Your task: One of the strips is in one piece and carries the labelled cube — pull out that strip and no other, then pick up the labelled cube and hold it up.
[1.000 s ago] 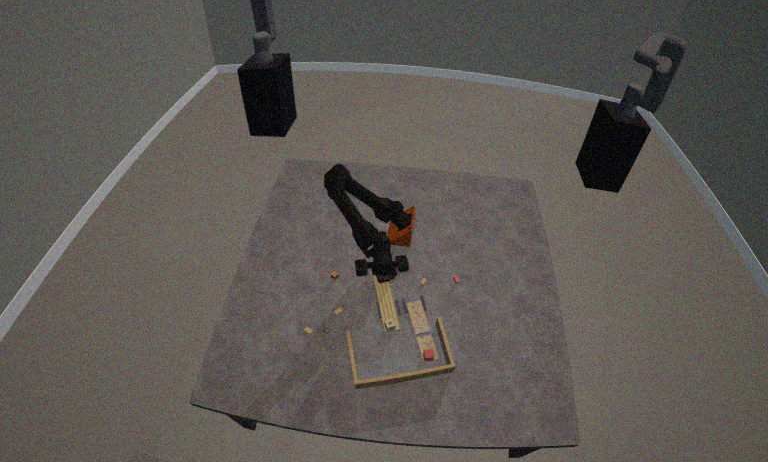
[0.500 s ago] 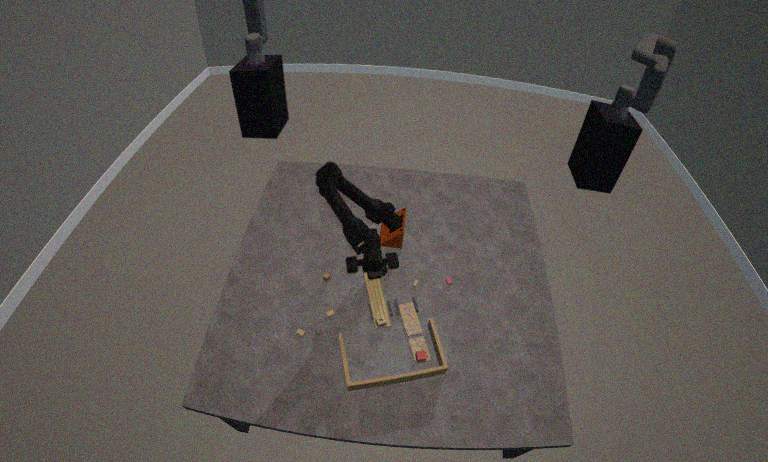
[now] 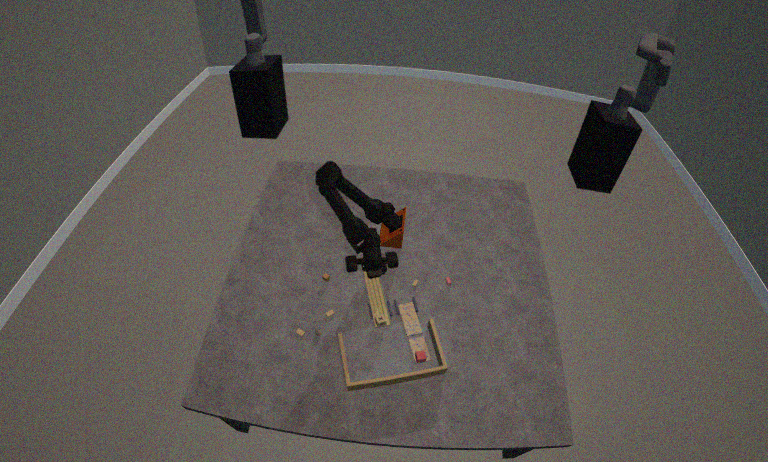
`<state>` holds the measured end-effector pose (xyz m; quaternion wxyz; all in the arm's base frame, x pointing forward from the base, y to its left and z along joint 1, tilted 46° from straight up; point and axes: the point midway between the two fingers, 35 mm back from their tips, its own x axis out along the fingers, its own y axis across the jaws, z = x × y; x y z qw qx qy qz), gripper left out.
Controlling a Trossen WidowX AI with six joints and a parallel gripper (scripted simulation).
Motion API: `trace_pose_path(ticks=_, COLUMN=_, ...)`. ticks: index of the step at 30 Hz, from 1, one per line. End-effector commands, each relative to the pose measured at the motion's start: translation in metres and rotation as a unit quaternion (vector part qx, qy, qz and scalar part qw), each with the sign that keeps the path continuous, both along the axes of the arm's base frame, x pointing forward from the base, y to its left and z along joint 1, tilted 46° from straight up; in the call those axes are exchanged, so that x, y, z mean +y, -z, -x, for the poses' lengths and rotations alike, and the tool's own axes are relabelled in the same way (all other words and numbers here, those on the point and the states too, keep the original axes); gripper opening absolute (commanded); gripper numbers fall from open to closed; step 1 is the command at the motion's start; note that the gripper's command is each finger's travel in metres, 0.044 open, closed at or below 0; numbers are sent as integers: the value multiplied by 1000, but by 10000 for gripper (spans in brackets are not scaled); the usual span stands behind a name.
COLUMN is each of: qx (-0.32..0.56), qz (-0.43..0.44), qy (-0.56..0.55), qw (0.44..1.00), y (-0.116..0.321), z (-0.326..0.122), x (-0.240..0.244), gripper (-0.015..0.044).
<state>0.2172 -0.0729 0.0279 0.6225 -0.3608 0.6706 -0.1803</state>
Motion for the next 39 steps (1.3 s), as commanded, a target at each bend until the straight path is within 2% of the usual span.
trace_pose_path(ticks=1, qx=17, qz=4, qy=7, qw=1000, y=4, z=10, x=-5, gripper=0)
trace_pose_path(ticks=14, qx=17, qz=4, qy=7, qw=1000, y=4, z=10, x=-5, gripper=0)
trace_pose_path(ticks=19, qx=14, qz=2, qy=6, qw=1000, y=-24, z=-1, x=26, gripper=0)
trace_pose_path(ticks=23, qx=17, qz=3, qy=7, qw=1000, y=-29, z=-1, x=30, gripper=0)
trace_pose_path(ticks=28, qx=73, qz=4, qy=-50, qw=996, y=-25, z=-26, x=35, gripper=131)
trace_pose_path(ticks=39, qx=73, qz=4, qy=-51, qw=996, y=-21, z=-65, x=45, gripper=420)
